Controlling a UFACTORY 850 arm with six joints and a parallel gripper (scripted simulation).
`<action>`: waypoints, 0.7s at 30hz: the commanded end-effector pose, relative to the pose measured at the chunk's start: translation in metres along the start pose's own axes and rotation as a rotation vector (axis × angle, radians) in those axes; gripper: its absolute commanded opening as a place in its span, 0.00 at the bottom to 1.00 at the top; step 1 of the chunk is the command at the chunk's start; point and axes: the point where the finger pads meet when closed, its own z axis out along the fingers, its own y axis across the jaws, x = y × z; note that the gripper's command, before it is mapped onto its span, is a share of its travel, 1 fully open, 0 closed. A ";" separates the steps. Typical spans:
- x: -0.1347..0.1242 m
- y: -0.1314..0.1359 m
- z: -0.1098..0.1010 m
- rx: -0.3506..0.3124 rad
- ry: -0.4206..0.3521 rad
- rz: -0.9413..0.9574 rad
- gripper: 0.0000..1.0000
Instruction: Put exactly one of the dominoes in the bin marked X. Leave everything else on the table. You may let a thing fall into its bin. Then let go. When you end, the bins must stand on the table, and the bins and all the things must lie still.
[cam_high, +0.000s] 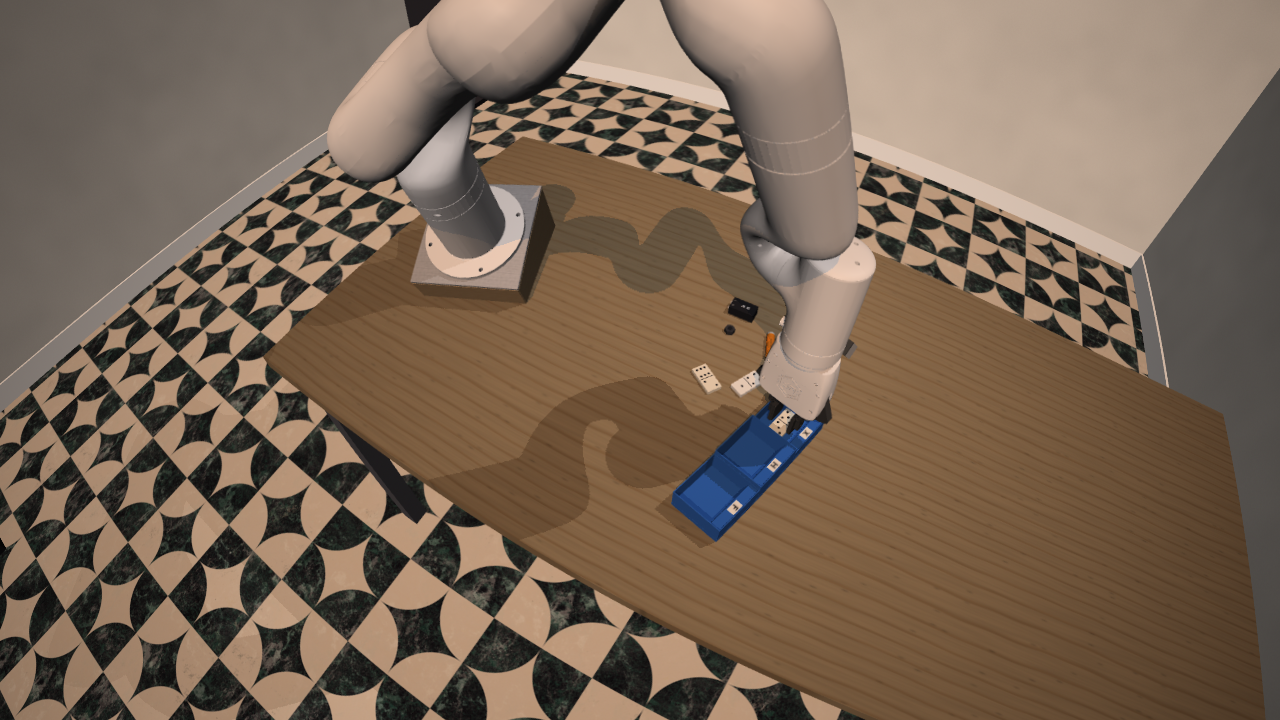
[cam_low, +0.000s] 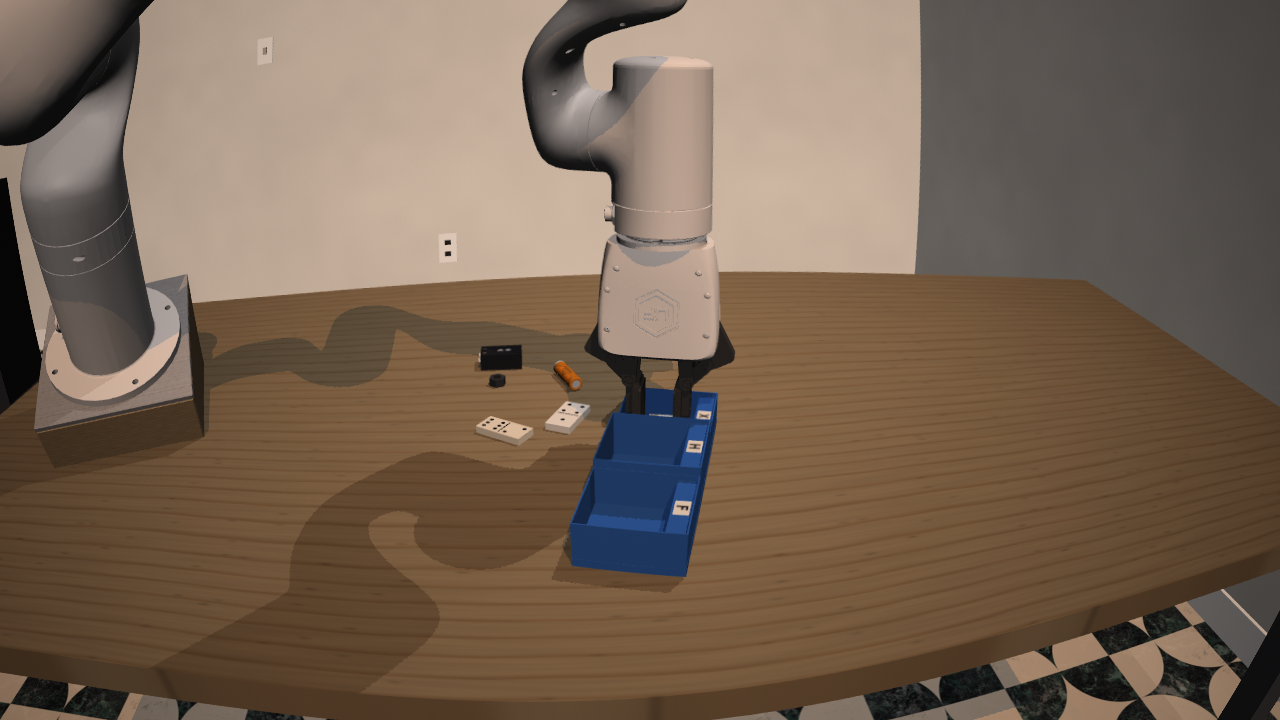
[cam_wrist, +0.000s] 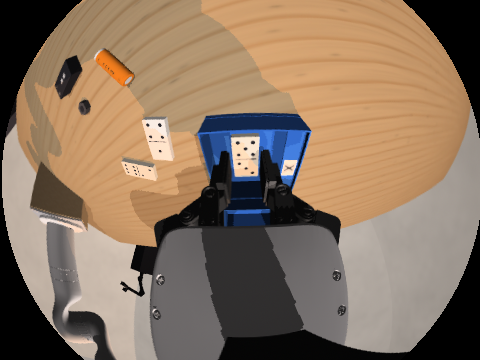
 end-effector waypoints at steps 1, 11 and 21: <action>0.000 0.001 -0.005 -0.002 0.001 0.000 0.31; 0.000 0.001 -0.016 -0.002 0.001 0.000 0.31; 0.000 0.001 -0.029 -0.002 0.001 0.000 0.31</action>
